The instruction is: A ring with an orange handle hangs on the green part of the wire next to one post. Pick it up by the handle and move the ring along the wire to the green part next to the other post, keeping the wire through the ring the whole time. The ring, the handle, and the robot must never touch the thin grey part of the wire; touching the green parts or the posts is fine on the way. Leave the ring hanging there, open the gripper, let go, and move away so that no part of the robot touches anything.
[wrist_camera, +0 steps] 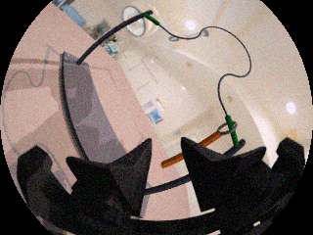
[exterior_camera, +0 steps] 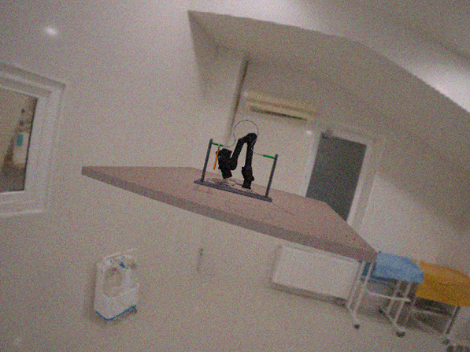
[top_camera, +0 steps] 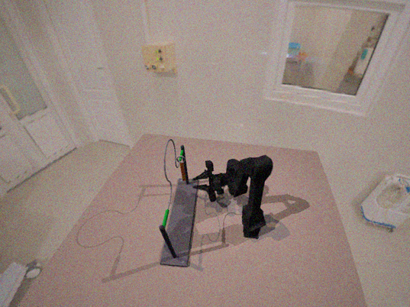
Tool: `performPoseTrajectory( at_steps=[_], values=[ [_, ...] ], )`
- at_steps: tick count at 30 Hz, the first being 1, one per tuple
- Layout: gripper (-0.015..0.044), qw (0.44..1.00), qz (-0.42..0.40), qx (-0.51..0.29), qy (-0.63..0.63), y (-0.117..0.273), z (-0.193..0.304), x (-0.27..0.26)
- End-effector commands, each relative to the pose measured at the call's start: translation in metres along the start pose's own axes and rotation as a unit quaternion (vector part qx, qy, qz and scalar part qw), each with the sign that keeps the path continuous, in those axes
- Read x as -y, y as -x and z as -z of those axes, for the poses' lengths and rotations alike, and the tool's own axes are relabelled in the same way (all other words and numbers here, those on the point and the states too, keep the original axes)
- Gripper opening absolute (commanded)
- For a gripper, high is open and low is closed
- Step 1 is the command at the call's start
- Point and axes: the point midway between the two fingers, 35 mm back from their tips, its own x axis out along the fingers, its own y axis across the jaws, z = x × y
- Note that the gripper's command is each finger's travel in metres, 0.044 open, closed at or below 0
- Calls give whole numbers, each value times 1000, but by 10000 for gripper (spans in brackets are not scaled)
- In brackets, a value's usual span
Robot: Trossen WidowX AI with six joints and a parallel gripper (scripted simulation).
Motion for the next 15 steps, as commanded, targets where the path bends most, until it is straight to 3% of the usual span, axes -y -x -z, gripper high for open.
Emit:
performPoseTrajectory(
  at_steps=[1,9,15],
  values=[
    [160,989,17,-37,-140,16,21,-12],
    [160,891,82,-92,-436,54,57,-41],
    [160,878,89,-96,-460,55,60,-43]
  ],
)
